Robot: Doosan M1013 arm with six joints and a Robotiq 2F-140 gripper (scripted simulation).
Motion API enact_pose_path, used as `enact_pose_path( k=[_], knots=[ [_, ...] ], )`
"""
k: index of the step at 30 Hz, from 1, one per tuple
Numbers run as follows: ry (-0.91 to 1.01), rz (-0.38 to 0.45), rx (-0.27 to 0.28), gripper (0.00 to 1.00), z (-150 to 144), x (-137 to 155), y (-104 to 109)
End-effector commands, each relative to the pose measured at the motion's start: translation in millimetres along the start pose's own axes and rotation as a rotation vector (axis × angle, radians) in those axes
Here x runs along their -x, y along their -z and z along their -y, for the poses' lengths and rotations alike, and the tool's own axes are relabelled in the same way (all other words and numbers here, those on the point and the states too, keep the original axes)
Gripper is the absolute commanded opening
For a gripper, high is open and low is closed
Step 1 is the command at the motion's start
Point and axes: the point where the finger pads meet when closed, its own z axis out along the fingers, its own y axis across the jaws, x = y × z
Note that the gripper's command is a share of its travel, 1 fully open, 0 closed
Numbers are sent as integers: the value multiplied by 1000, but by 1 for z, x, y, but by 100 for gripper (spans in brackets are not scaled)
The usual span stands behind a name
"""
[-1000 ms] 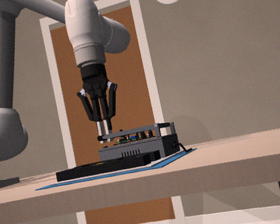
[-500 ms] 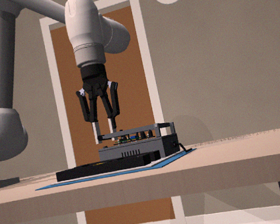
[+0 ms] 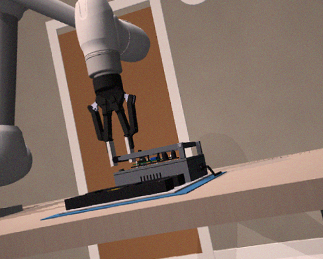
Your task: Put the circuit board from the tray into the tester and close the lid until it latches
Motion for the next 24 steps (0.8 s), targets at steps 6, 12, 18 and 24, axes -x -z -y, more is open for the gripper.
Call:
enact_pose_path(
  k=[6,12,18,24],
  knots=[
    [0,0,0,30,0,0,0],
    [0,0,0,30,0,0,0],
    [0,0,0,30,0,0,1],
    [0,0,0,30,0,0,5]
  ],
)
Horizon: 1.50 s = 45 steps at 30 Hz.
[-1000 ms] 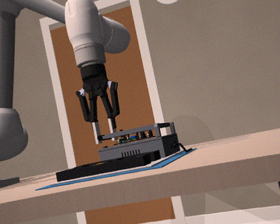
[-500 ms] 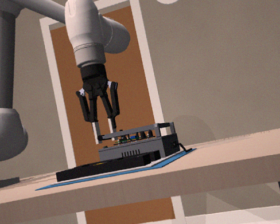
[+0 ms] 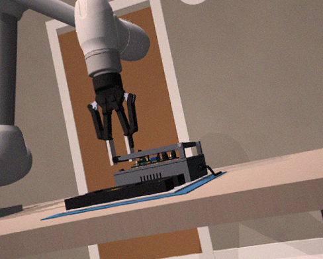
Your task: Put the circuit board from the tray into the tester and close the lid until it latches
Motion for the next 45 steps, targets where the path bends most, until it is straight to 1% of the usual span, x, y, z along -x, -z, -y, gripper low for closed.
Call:
enact_pose_path(
  k=[1,6,10,21,23,35,45],
  knots=[
    [0,0,0,30,0,0,4],
    [0,0,0,30,0,0,9],
    [0,0,0,30,0,0,17],
    [0,0,0,30,0,0,49],
    [0,0,0,30,0,0,49],
    [0,0,0,30,0,0,83],
    [0,0,0,30,0,0,95]
  ],
)
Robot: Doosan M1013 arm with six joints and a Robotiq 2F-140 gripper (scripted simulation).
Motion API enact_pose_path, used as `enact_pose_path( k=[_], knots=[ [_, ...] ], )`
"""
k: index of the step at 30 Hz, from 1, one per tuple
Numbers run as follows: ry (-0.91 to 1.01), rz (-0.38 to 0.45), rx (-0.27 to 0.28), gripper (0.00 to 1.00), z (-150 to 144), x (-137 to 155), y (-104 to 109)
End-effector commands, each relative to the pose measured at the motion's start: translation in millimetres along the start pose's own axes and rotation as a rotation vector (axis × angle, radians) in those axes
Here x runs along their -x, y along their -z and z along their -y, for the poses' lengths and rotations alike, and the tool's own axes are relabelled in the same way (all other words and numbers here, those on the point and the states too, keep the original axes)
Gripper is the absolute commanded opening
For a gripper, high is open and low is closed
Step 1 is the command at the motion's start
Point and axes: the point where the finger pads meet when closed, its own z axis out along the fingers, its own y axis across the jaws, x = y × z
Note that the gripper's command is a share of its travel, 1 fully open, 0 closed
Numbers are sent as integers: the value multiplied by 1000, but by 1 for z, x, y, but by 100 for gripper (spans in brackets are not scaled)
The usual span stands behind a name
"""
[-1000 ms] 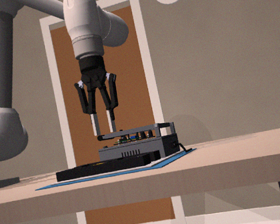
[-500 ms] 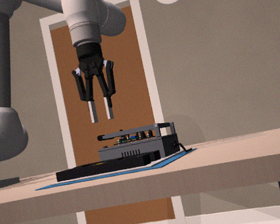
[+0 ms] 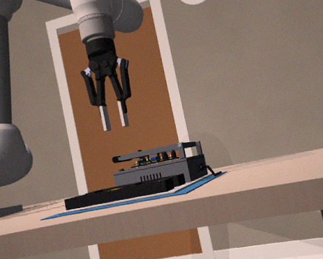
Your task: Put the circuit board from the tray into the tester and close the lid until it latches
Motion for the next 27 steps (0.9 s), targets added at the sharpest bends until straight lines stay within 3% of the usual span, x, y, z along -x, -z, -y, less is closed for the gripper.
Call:
enact_pose_path(
  k=[1,9,10,27],
  knots=[
    [0,0,0,30,0,0,4],
    [0,0,0,30,0,0,6],
    [0,0,0,100,0,0,6],
    [0,0,0,100,0,0,6]
  ],
)
